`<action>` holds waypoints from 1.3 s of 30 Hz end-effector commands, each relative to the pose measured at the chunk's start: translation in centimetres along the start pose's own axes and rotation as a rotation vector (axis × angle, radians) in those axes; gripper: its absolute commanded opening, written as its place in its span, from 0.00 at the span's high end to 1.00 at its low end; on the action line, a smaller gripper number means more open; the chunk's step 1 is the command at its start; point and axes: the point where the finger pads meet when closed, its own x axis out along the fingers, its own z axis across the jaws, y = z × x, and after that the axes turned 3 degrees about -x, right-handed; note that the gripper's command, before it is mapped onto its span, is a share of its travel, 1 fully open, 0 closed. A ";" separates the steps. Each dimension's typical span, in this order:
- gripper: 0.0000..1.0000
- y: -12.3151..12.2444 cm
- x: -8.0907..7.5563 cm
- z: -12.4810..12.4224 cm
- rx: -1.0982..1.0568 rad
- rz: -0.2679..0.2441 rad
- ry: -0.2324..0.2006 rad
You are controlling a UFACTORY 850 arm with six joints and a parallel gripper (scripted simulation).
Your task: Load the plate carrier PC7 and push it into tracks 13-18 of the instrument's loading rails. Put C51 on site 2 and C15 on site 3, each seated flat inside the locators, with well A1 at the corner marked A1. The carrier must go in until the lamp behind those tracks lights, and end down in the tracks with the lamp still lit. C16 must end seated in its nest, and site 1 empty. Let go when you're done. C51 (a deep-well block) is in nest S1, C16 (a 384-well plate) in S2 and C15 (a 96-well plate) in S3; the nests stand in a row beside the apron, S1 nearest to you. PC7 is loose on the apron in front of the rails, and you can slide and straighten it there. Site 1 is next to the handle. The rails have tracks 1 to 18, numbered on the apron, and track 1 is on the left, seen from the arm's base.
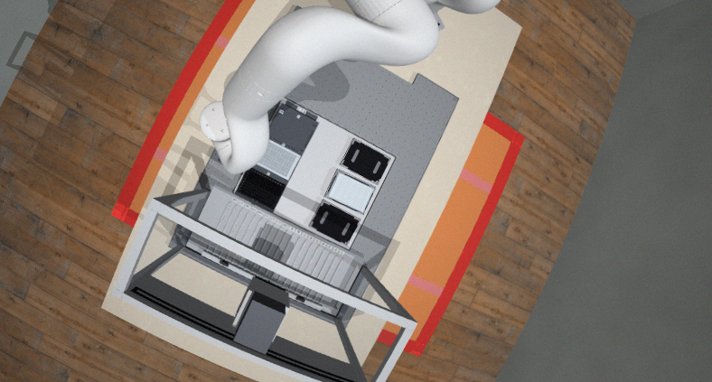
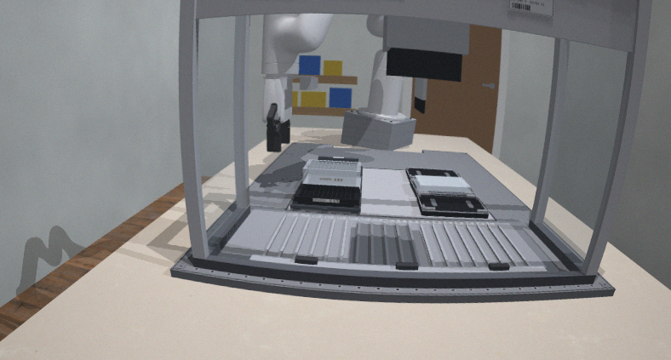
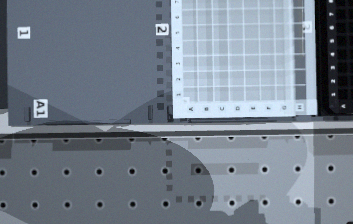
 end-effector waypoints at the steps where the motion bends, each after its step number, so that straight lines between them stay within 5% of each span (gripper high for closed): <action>1: 0.00 0.0 -0.6 0.1 0.000 -0.001 -0.002; 20: 0.00 0.0 -3.4 0.1 0.000 -0.001 -0.002; 29: 0.00 0.0 -3.4 0.1 0.000 -0.001 -0.002; 30: 0.18 0.2 -3.4 -0.3 0.033 -0.001 -0.002; 39: 0.18 2.9 -3.4 -3.9 0.333 -0.001 -0.002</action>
